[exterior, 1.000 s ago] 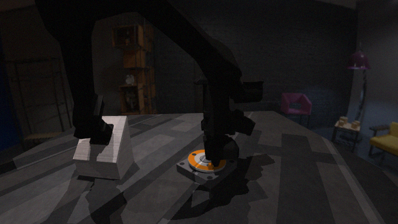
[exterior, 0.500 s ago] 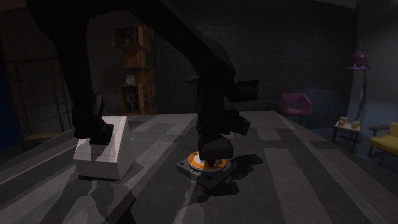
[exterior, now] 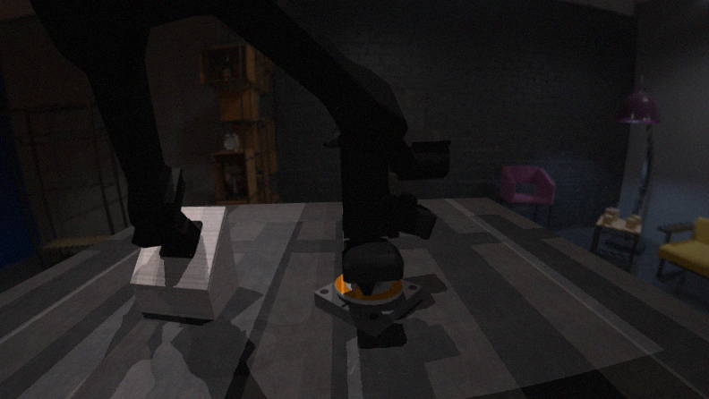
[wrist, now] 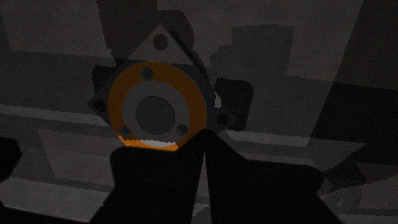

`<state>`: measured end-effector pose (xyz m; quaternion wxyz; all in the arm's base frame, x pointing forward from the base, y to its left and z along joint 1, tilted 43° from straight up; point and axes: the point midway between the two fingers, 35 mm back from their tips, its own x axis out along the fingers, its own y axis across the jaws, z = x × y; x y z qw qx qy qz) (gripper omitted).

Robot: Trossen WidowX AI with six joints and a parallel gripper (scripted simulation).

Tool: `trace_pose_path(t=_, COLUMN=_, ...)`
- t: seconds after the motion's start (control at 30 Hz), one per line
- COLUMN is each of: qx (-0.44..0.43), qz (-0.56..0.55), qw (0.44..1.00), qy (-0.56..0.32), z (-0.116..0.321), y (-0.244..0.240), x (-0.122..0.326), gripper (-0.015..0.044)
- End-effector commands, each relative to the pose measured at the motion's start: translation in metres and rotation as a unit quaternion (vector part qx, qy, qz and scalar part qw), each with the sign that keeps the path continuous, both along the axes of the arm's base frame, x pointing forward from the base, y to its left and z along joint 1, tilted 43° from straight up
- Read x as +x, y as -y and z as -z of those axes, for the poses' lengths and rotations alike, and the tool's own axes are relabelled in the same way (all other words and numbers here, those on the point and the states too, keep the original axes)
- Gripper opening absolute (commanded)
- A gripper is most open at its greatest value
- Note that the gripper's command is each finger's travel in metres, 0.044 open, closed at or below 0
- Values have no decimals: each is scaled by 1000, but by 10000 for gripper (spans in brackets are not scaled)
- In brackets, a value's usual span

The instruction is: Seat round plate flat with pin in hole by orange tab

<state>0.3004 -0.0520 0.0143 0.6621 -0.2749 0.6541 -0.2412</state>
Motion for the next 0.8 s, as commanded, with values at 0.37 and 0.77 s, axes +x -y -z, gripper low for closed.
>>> trace_pose_path(t=0.37, qx=2, qz=3, qw=1000, qy=-7, z=4, y=-2, x=-15, gripper=0)
trace_pose_path(t=0.77, qx=2, qz=3, qw=1000, qy=-7, z=8, y=-3, x=-21, gripper=0)
